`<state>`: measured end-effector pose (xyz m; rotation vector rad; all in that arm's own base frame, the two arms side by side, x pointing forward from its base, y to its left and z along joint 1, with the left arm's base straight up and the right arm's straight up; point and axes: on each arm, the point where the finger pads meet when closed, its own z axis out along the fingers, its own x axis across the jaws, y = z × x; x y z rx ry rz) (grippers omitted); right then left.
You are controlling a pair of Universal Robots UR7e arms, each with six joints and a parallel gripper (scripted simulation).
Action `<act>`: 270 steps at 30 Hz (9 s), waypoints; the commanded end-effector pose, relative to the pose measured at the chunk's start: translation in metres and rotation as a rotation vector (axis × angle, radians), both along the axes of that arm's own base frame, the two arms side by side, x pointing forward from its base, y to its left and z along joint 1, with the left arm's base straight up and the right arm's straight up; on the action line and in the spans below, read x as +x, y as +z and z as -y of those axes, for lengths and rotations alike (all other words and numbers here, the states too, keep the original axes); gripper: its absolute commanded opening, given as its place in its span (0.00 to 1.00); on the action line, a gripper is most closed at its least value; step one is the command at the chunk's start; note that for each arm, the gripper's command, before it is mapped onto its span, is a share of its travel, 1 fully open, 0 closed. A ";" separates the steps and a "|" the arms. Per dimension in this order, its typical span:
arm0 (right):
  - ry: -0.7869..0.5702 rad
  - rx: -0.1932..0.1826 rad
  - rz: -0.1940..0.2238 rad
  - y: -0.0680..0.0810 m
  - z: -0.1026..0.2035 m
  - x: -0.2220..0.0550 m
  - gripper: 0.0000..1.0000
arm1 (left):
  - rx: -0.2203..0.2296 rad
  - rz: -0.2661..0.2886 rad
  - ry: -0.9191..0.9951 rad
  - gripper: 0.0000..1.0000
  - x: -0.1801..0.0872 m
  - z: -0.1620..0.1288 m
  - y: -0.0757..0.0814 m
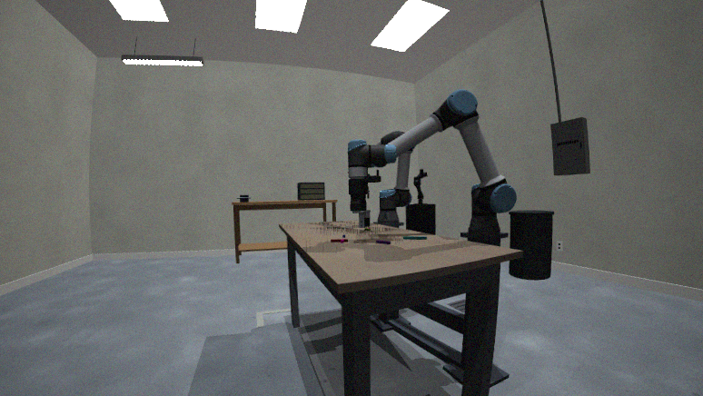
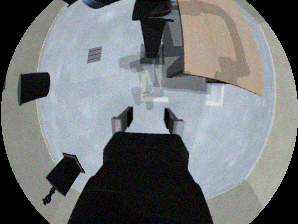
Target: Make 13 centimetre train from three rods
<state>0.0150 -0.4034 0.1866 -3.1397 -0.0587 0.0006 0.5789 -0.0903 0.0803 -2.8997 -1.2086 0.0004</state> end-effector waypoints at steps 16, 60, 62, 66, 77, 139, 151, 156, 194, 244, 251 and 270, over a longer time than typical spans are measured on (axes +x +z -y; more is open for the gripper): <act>0.000 -0.001 0.000 0.000 0.000 0.000 1.00 | -0.001 0.001 0.460 1.00 -0.094 0.002 0.005; 0.000 -0.001 0.000 0.000 0.000 0.000 1.00 | -0.001 0.001 0.772 1.00 -0.156 -0.002 0.000; 0.000 -0.001 0.000 0.000 0.000 0.000 1.00 | -0.001 0.001 0.772 1.00 -0.156 -0.002 0.000; 0.000 -0.001 0.000 0.000 0.000 0.000 1.00 | -0.001 0.001 0.772 1.00 -0.156 -0.002 0.000; 0.000 -0.001 0.000 0.000 0.000 0.000 1.00 | -0.001 0.001 0.772 1.00 -0.156 -0.002 0.000; 0.000 -0.001 0.000 0.000 0.000 0.000 1.00 | -0.001 0.001 0.960 1.00 -0.145 0.062 0.002; 0.000 -0.001 0.000 0.000 0.000 0.000 1.00 | -0.002 0.000 1.292 1.00 -0.144 0.182 0.003; 0.000 -0.001 0.000 0.000 0.000 0.000 1.00 | -0.002 0.000 1.369 1.00 -0.147 0.210 0.002; 0.000 -0.001 0.000 0.000 0.000 0.000 1.00 | -0.002 0.000 1.558 1.00 -0.160 0.279 0.000; 0.000 -0.001 0.000 0.000 0.000 0.000 1.00 | -0.002 0.000 1.558 1.00 -0.160 0.279 0.000; 0.000 -0.001 0.000 0.000 0.000 0.000 1.00 | -0.002 0.000 1.558 1.00 -0.160 0.279 0.000; 0.000 -0.001 0.000 0.000 0.000 0.000 1.00 | -0.002 0.000 1.573 1.00 -0.156 0.278 0.001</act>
